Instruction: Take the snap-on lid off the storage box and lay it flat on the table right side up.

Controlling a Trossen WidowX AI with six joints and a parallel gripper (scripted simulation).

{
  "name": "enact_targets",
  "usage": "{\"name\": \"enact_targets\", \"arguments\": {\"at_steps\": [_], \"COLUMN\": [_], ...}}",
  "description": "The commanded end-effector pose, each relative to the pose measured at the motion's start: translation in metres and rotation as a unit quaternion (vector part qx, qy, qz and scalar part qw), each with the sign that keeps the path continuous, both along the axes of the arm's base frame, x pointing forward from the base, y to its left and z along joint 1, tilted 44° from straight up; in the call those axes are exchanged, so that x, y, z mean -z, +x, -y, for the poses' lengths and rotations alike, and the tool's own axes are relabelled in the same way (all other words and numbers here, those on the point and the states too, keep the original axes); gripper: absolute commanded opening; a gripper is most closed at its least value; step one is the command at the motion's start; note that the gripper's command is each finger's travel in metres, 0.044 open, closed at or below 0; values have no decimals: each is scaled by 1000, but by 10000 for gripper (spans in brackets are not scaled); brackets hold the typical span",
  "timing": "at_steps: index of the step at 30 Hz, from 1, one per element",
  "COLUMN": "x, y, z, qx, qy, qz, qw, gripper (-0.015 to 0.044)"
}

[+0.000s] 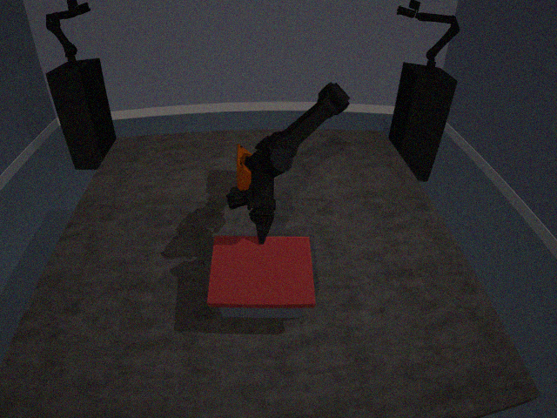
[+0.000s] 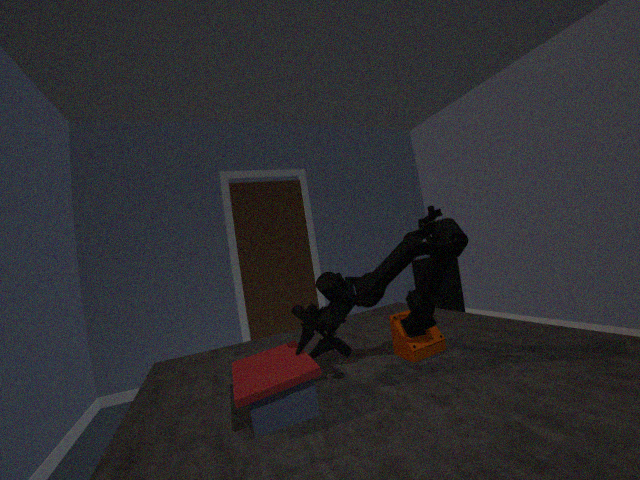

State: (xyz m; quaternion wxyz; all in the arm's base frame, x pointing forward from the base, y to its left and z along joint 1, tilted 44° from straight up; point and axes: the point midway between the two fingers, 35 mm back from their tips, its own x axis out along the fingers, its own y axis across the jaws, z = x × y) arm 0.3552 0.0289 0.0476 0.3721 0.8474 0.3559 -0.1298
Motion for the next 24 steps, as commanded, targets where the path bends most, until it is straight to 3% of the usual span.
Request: {"name": "enact_targets", "arguments": {"at_steps": [1, 24], "x": [-1, -19], "y": [1, 6], "z": [-1, 18], "qx": [1, -1], "qy": [2, 2], "qz": [-1, 0], "qw": [1000, 1000], "gripper": [0, 0]}}
